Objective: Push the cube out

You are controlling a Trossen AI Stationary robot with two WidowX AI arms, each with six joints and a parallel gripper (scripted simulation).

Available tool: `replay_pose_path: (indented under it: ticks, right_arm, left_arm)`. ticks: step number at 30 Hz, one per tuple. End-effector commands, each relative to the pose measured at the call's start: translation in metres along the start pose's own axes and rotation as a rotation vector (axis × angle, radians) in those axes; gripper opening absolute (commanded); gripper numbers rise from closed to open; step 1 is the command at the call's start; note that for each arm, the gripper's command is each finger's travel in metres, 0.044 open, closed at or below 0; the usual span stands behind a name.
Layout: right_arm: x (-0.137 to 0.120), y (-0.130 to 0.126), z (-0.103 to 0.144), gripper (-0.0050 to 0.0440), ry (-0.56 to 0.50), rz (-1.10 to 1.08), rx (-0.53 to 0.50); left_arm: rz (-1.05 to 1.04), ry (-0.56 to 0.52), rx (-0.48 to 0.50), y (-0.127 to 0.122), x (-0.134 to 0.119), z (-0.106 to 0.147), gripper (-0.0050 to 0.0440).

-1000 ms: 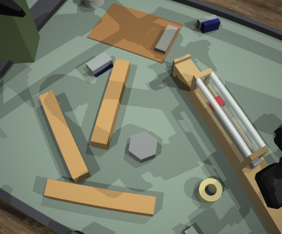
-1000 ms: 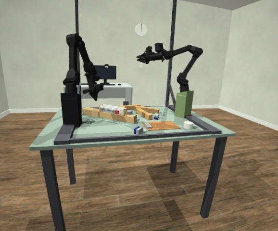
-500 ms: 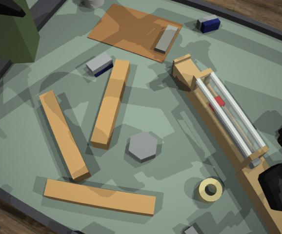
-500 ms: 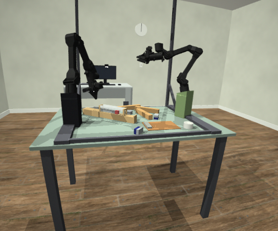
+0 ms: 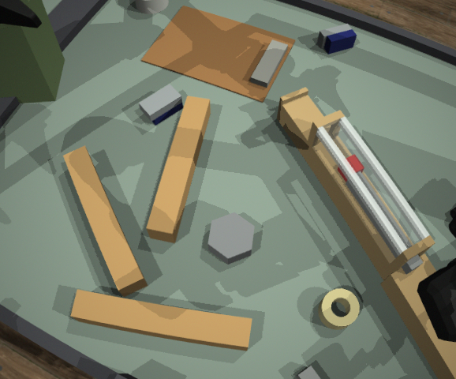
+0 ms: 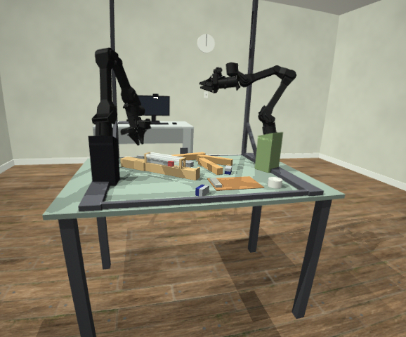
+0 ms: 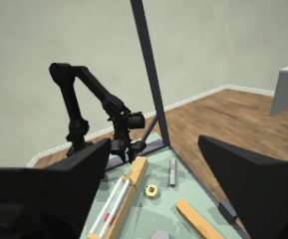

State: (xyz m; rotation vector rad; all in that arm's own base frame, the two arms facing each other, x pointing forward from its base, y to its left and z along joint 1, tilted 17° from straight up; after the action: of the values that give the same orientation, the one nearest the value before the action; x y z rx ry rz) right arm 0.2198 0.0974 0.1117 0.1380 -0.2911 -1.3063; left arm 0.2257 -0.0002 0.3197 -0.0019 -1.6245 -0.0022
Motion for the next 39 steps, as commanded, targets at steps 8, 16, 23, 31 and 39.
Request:
replay_pose_path:
  ticks: [8,16,23,31,39]
  right_arm:
    - [-0.003,0.015,0.005,0.015,0.018,0.158,0.026]
    - [-0.007,0.029,0.003,0.015,0.041,0.393,0.022]
    - [-0.012,0.044,0.001,0.015,0.06,0.632,0.033]
    - [-0.017,0.06,-0.002,0.015,0.083,0.907,0.046]
    - [-0.021,0.072,-0.005,0.015,0.095,1.112,0.067]
  left_arm:
    - [-0.003,-0.017,0.001,0.0,0.005,0.001,0.04]
    - [-0.003,-0.017,0.001,0.0,0.005,0.001,0.04]
    - [-0.003,-0.017,0.001,0.0,0.005,0.001,0.04]
    - [-0.003,-0.017,0.001,0.0,0.005,0.001,0.04]
    - [-0.003,-0.017,0.001,0.0,0.005,0.001,0.04]
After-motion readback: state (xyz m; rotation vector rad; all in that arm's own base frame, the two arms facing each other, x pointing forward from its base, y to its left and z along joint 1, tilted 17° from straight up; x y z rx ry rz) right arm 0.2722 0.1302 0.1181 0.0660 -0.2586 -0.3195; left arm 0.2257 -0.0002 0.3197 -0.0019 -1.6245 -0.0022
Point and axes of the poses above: on each arm, the point midway between the two fingers, 35 mm back from their tips, its own z axis back along the fingers, its own y axis across the jaws, x = y × z, the point moved 9 cm from there along z, back along the fingers
